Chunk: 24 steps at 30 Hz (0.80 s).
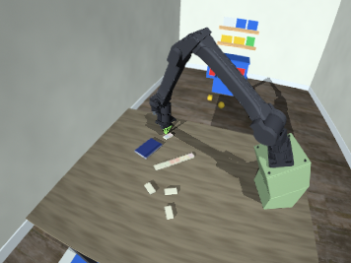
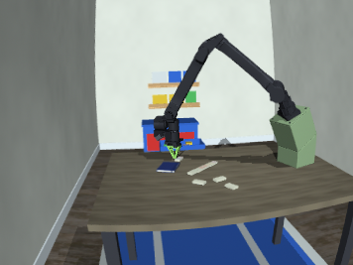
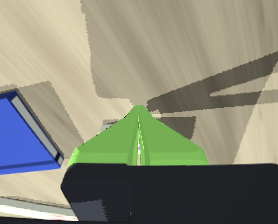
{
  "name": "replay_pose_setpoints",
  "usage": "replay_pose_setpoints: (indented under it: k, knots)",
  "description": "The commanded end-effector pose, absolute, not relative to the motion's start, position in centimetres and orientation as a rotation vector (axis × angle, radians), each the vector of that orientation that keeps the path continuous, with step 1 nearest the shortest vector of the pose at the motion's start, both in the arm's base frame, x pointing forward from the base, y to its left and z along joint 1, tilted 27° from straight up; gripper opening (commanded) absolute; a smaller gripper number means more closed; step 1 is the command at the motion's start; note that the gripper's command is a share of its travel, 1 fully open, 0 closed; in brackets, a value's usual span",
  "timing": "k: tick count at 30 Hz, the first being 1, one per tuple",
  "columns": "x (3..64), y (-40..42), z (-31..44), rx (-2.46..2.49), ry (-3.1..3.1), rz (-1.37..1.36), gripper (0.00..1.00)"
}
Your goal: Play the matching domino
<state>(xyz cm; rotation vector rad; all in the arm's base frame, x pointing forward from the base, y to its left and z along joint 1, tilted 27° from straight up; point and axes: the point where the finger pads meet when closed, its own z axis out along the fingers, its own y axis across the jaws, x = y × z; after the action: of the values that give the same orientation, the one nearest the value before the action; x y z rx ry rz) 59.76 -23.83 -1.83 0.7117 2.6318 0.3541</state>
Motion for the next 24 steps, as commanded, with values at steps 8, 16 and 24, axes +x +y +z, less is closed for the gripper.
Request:
replay_pose_setpoints:
  k: [8,16,24]
  knots:
    - [60.1,-23.6,2.1,0.691,2.563,0.328,0.0]
    - [58.7,-22.9,0.8,0.697,2.586,0.336,0.0]
    - [58.6,-22.6,2.3,0.688,2.56,0.327,0.0]
